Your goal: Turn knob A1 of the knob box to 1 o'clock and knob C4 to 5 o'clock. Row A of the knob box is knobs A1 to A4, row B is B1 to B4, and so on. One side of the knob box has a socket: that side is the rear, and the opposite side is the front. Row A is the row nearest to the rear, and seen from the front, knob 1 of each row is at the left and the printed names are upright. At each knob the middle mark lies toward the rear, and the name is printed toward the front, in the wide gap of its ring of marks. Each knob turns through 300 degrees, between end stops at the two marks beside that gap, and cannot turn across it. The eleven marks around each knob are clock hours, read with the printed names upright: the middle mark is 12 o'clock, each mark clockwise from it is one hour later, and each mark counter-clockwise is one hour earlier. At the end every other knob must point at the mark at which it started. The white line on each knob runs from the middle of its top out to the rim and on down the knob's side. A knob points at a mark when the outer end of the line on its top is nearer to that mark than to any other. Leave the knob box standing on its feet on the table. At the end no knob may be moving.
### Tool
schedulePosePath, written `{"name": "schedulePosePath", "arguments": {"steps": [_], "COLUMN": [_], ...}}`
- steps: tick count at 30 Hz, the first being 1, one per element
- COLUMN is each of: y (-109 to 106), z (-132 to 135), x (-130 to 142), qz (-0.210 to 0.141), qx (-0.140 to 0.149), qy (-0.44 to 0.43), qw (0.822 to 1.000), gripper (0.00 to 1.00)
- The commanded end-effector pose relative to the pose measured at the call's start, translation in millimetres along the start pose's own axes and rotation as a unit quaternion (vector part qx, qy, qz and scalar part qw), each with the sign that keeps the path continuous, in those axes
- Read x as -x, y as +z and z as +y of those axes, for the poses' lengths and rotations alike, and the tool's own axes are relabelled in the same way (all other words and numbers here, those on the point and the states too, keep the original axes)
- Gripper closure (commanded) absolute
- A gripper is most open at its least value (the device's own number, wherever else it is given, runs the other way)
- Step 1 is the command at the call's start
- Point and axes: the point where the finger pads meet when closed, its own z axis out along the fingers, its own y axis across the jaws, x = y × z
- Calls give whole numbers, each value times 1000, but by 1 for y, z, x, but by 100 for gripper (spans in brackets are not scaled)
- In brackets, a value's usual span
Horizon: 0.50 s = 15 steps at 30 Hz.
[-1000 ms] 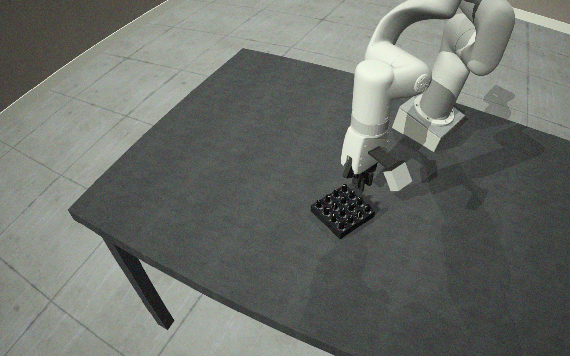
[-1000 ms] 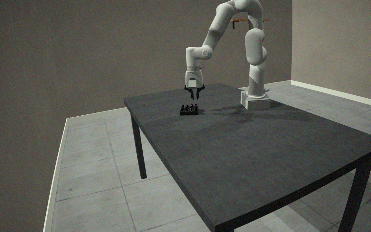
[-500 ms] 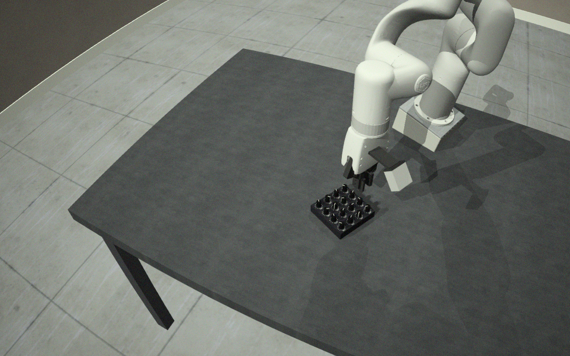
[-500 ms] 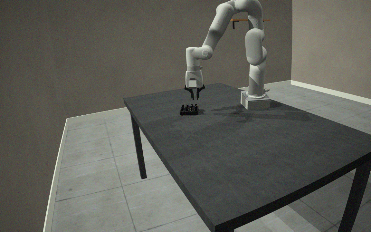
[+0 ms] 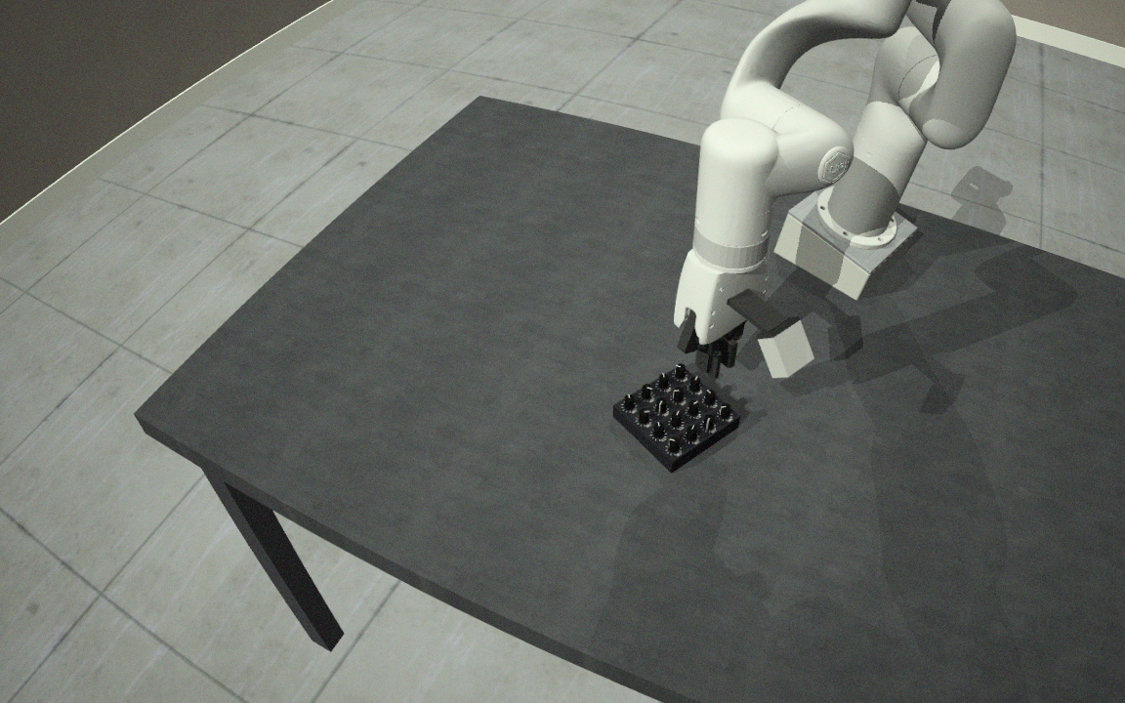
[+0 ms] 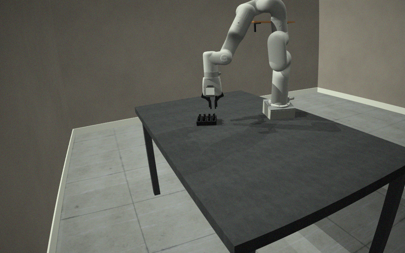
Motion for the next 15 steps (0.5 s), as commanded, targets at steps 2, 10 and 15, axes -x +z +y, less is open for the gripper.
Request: {"name": "schedulePosePath", "arguments": {"steps": [2, 10, 15], "y": [-1, 1, 5], "z": [1, 1, 1], "x": [0, 0, 0], "qz": [0, 0, 0], "qx": [2, 2, 2], "qy": [0, 0, 0], "qw": [1000, 1000, 1000], "gripper": [81, 81, 81]}}
